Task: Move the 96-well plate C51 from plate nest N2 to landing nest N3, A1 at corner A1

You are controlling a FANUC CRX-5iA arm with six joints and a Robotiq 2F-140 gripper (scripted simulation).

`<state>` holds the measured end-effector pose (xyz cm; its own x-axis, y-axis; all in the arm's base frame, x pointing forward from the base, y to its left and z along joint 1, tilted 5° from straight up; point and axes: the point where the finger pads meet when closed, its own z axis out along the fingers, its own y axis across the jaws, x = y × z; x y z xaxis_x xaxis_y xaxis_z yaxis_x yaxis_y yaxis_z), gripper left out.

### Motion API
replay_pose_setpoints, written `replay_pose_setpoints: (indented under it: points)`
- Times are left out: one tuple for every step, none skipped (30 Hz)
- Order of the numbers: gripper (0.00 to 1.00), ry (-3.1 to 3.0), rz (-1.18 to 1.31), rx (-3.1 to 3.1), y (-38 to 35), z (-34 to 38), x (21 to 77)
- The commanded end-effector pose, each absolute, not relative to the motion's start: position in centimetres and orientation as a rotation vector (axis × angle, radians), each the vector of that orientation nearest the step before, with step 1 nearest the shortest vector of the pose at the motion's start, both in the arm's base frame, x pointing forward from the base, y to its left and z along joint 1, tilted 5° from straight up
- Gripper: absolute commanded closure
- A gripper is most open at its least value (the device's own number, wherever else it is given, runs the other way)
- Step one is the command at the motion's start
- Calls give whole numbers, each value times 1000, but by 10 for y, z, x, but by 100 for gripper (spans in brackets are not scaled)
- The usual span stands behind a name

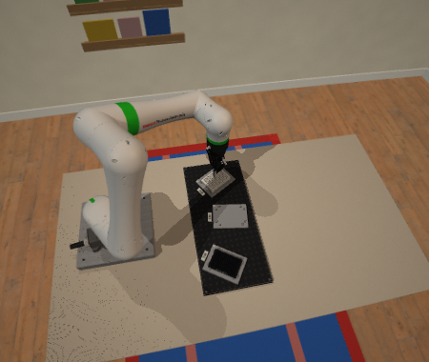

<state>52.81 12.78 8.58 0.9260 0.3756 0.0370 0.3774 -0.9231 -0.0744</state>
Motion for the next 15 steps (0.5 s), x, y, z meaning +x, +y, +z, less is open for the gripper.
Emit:
replay_pose_setpoints:
  points:
    - [100,-588,-34,-3004,128,86,528]
    - [100,-588,-34,-3004,128,86,528]
    - [100,-588,-34,-3004,128,86,528]
    - [100,-588,-34,-3004,128,86,528]
    - [100,-588,-34,-3004,128,86,528]
    - [100,-588,-34,-3004,128,86,528]
    - [100,-588,-34,-3004,128,86,528]
    - [34,-588,-34,-3004,128,86,528]
    - [34,-588,-34,-3004,128,86,528]
    - [34,-588,-34,-3004,128,86,528]
    - [34,-588,-34,-3004,128,86,528]
    - [34,-588,-34,-3004,128,86,528]
    - [34,-588,-34,-3004,128,86,528]
    - [34,-588,-34,-3004,128,86,528]
    - [34,-588,-34,-3004,128,86,528]
